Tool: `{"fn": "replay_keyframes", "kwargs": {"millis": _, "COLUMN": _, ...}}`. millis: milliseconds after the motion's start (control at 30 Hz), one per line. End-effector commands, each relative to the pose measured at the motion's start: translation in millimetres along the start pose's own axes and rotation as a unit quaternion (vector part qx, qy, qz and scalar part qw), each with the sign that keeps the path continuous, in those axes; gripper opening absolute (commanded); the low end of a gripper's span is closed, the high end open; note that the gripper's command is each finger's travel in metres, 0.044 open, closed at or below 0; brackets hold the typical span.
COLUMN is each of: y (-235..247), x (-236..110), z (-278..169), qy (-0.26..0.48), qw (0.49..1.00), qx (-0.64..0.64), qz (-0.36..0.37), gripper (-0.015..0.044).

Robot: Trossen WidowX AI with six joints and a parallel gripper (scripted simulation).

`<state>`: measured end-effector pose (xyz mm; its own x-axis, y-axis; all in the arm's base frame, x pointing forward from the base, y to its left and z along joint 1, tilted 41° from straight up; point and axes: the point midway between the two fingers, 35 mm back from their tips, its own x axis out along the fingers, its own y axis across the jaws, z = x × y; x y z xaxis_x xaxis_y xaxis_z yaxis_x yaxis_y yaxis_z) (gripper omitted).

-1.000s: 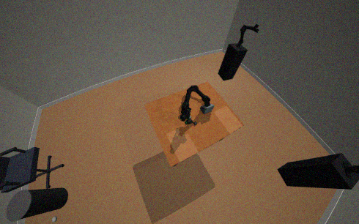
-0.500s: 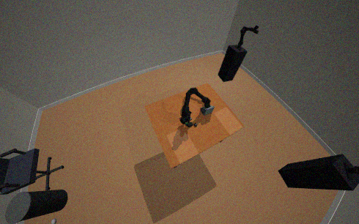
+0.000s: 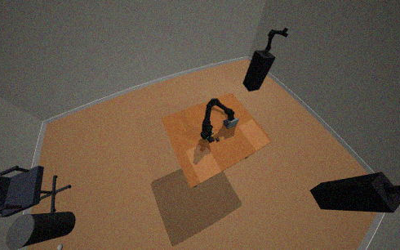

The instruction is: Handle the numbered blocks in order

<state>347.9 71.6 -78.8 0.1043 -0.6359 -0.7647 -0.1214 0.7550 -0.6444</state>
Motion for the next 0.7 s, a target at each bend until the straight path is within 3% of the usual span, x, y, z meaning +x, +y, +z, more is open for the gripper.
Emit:
{"fn": "replay_keyframes", "kwargs": {"millis": 0, "y": 1.4, "x": 7.3, "z": -5.1, "qy": 0.008, "qw": 1.000, "qx": -0.007, "qz": -0.005, "gripper": 0.0400}}
{"fn": "replay_keyframes", "kwargs": {"millis": 33, "y": 1.4, "x": 7.3, "z": -5.1, "qy": 0.008, "qw": 1.000, "qx": -0.007, "qz": -0.005, "gripper": 0.0400}}
{"fn": "replay_keyframes", "kwargs": {"millis": 400, "y": 1.4, "x": 7.3, "z": -5.1, "qy": 0.008, "qw": 1.000, "qx": -0.007, "qz": -0.005, "gripper": 0.0120}}
{"fn": "replay_keyframes", "kwargs": {"millis": 667, "y": 1.4, "x": 7.3, "z": -5.1, "qy": 0.008, "qw": 1.000, "qx": -0.007, "qz": -0.005, "gripper": 0.0120}}
